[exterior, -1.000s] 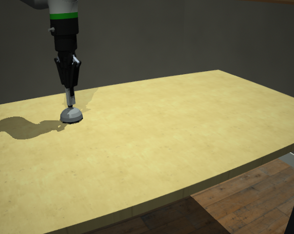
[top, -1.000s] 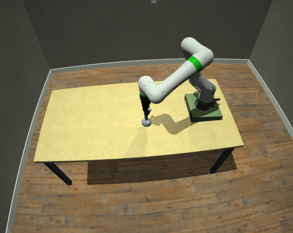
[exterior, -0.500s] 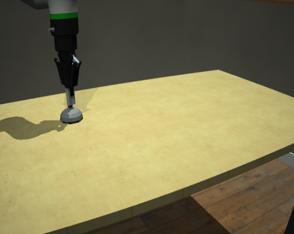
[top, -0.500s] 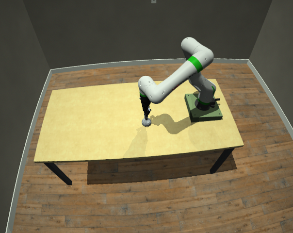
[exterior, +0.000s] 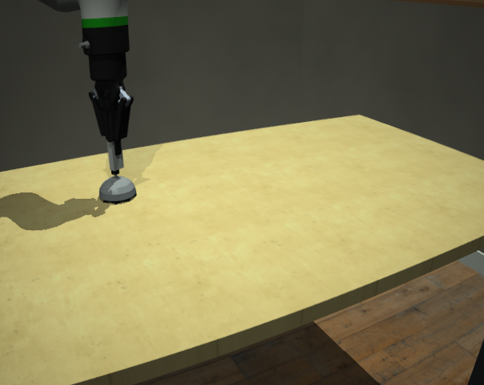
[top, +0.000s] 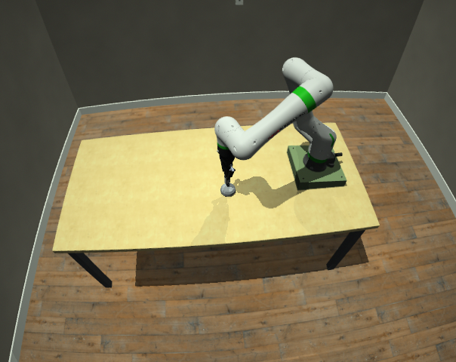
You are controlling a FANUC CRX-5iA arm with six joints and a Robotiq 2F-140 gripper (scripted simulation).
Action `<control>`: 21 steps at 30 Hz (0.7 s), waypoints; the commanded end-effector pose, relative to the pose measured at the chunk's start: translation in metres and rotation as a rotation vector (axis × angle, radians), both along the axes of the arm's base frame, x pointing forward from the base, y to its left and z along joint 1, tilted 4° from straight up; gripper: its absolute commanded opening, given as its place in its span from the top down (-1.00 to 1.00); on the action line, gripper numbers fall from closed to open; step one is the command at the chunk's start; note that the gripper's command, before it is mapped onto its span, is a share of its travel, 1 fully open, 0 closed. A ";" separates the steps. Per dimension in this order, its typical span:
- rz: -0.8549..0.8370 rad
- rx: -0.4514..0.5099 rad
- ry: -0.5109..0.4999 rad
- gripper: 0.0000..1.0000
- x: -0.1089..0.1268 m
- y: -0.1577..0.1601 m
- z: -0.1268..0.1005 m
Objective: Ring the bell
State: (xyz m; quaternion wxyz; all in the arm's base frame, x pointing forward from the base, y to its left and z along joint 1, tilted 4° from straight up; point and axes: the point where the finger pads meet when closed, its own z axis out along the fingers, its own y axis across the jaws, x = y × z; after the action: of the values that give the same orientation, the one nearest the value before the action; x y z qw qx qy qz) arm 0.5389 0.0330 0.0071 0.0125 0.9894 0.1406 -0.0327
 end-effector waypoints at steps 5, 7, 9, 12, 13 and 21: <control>0.000 0.000 0.000 1.00 0.001 0.001 0.014; 0.000 0.000 0.000 1.00 0.001 0.001 0.020; 0.000 0.000 0.000 1.00 0.002 0.001 0.025; 0.000 0.000 0.000 1.00 0.002 0.001 0.034; 0.000 0.000 0.000 1.00 0.002 0.001 0.037; 0.000 0.000 0.000 1.00 0.003 0.002 0.051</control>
State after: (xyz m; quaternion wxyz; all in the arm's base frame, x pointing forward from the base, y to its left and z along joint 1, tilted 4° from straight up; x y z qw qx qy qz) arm 0.5416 0.0345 0.0519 0.0125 0.9894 0.1406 -0.0327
